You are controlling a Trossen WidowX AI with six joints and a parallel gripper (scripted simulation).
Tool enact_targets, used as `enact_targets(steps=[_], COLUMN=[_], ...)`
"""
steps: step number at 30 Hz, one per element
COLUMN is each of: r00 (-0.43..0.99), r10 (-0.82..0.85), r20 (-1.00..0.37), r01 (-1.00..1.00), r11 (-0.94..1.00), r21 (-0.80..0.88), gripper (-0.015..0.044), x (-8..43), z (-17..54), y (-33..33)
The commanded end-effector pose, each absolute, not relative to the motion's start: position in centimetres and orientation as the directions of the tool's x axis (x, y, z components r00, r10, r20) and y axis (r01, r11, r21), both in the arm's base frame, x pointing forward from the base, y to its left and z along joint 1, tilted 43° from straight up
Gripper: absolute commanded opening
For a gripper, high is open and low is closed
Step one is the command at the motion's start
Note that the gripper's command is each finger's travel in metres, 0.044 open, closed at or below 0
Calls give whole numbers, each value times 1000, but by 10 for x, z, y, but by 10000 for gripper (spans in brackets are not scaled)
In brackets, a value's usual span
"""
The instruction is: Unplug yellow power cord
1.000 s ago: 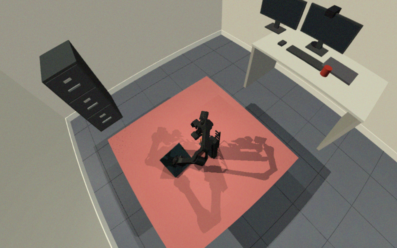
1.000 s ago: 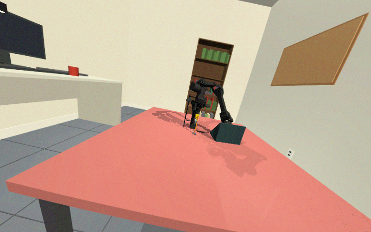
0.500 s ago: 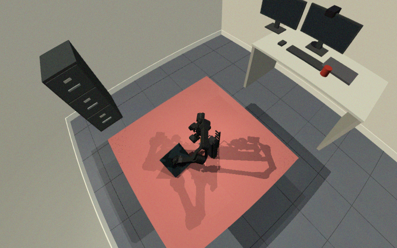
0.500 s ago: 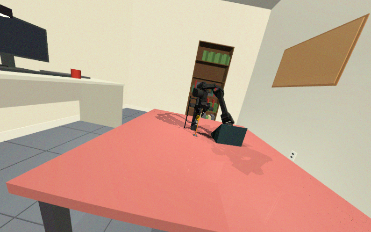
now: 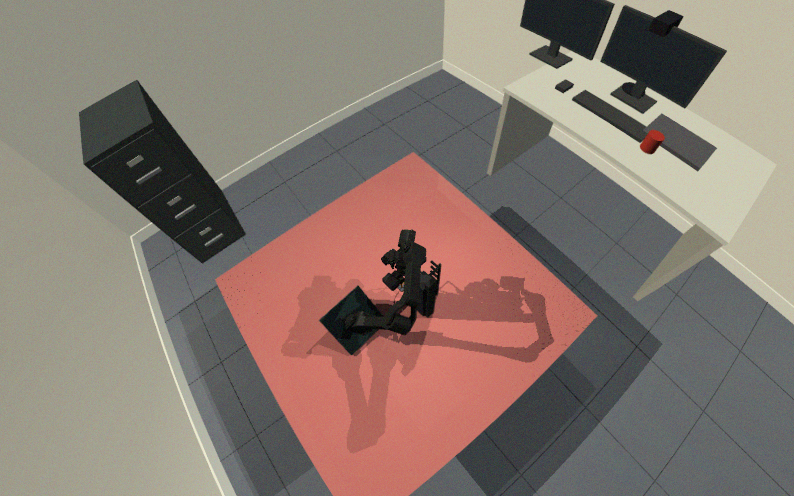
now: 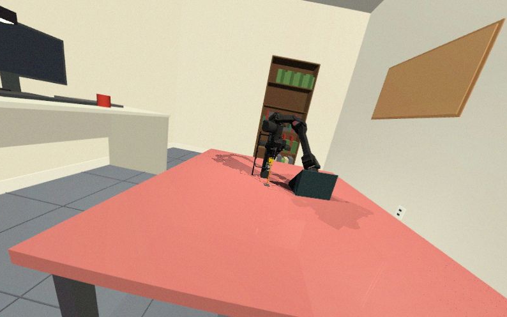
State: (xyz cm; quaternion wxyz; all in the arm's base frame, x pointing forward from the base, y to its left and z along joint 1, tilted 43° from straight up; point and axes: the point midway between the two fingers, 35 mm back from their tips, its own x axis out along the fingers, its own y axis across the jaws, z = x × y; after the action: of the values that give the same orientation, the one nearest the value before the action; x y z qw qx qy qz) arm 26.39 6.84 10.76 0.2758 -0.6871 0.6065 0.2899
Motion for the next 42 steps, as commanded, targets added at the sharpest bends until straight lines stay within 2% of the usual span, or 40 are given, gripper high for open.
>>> enact_targets(steps=[1,18,22,30,42], r00=[99,99,97,97,98], r10=[-675,-676,-673,-673,-672], r20=[-731,-731,-733,-733,-734], r01=[-993,-993,-993,-993,-993], r11=[-114,-114,-111,-111,-112], r21=[-28,-29,-30,-30,-30], gripper=[160,160,55,2,0], x=[264,265,265,265,266], z=[113,107,108,108,98], y=[63,52,54,54,65])
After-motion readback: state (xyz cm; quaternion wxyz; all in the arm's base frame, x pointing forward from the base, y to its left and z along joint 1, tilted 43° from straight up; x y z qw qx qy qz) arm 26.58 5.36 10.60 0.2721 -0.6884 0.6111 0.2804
